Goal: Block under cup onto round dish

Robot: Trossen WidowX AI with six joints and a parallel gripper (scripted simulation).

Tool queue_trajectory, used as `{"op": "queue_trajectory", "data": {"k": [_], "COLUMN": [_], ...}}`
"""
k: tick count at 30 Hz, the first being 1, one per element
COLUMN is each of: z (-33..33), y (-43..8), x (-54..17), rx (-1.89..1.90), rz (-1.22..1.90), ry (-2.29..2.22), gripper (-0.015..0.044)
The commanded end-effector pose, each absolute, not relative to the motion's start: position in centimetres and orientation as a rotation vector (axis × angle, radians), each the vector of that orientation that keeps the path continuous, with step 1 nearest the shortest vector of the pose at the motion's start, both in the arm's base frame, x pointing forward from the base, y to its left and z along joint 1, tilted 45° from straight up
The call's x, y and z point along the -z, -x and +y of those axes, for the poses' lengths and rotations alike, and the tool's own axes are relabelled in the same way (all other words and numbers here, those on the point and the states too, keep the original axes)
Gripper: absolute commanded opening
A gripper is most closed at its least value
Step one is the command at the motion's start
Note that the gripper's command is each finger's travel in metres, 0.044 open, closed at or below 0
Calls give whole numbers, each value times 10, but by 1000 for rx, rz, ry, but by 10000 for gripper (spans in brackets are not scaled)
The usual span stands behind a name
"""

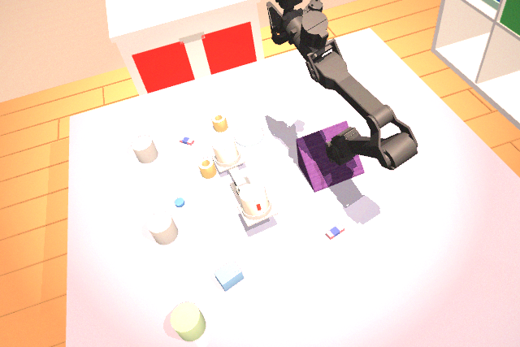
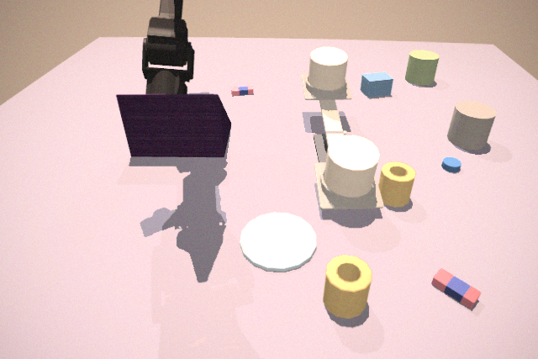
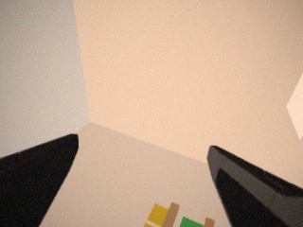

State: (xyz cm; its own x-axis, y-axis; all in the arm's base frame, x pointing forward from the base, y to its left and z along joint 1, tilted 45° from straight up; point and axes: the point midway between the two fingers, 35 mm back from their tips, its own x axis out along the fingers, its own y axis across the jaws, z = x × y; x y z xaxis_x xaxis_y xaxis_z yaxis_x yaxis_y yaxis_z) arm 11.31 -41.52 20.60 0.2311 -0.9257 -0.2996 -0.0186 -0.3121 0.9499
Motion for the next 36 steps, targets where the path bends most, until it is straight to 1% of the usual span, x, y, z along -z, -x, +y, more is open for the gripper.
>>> {"op": "queue_trajectory", "data": {"k": [1,2,19,36], "z": [-415,-415,-387,-340], "y": [-113,-114,-139,-158], "x": [-205,-204,-146,-99], "rx": [1230,1236,1302,1103], "rz": [-905,-885,-232,365], "ry": [-1575,-1571,-1433,-1265], "gripper": [426,440,440,440]}}
